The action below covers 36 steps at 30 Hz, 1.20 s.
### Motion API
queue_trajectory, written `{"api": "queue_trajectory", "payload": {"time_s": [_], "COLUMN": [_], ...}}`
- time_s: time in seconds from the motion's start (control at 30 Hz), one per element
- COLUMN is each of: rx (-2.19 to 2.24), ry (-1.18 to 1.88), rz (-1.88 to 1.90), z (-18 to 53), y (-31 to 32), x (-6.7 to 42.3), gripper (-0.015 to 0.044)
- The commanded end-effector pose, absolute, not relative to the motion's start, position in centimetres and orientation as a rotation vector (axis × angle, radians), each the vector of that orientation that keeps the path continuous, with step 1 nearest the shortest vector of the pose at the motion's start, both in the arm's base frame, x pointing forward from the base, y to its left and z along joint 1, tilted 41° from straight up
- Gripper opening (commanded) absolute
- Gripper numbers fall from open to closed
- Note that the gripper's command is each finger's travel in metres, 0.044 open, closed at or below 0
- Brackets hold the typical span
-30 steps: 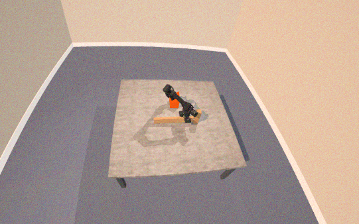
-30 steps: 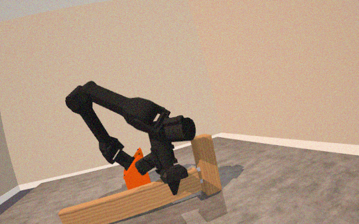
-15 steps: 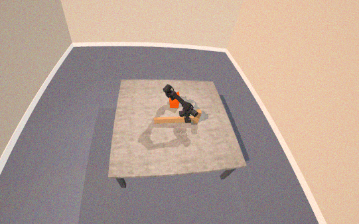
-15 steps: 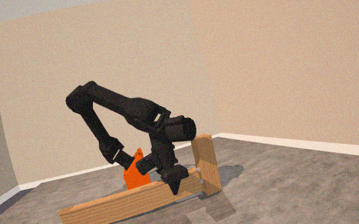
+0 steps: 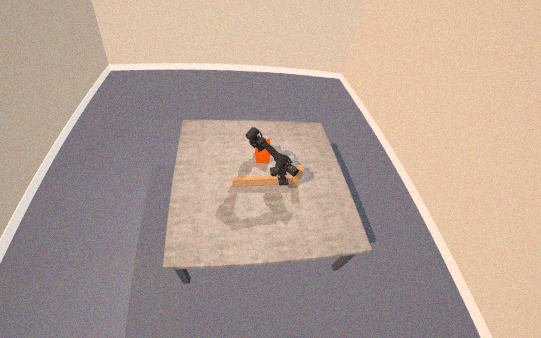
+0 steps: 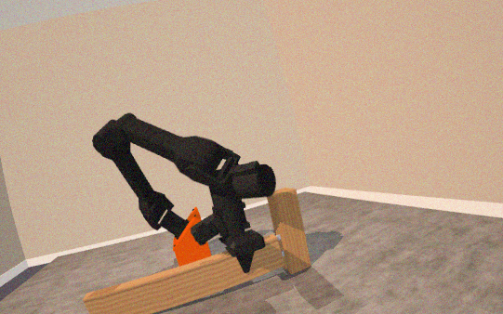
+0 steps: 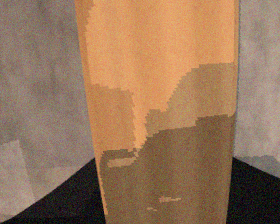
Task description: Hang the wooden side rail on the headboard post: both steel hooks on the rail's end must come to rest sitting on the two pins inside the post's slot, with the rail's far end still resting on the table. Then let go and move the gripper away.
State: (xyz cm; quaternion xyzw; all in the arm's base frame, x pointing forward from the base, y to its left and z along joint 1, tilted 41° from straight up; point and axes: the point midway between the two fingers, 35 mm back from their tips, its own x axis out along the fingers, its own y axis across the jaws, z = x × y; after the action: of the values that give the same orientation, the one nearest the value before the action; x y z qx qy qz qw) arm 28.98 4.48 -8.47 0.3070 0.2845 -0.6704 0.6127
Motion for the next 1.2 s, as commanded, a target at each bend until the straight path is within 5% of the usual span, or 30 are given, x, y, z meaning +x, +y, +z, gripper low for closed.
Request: {"api": "queue_trajectory", "payload": {"time_s": [0.0,1.17], "rx": [0.714,0.715], "ry": [0.655,0.655], "rz": [-1.537,-1.537], "z": [-8.47,-8.72], "y": [4.90,5.13], "x": [29.07,29.12], "gripper": [0.0000,0.0000]}}
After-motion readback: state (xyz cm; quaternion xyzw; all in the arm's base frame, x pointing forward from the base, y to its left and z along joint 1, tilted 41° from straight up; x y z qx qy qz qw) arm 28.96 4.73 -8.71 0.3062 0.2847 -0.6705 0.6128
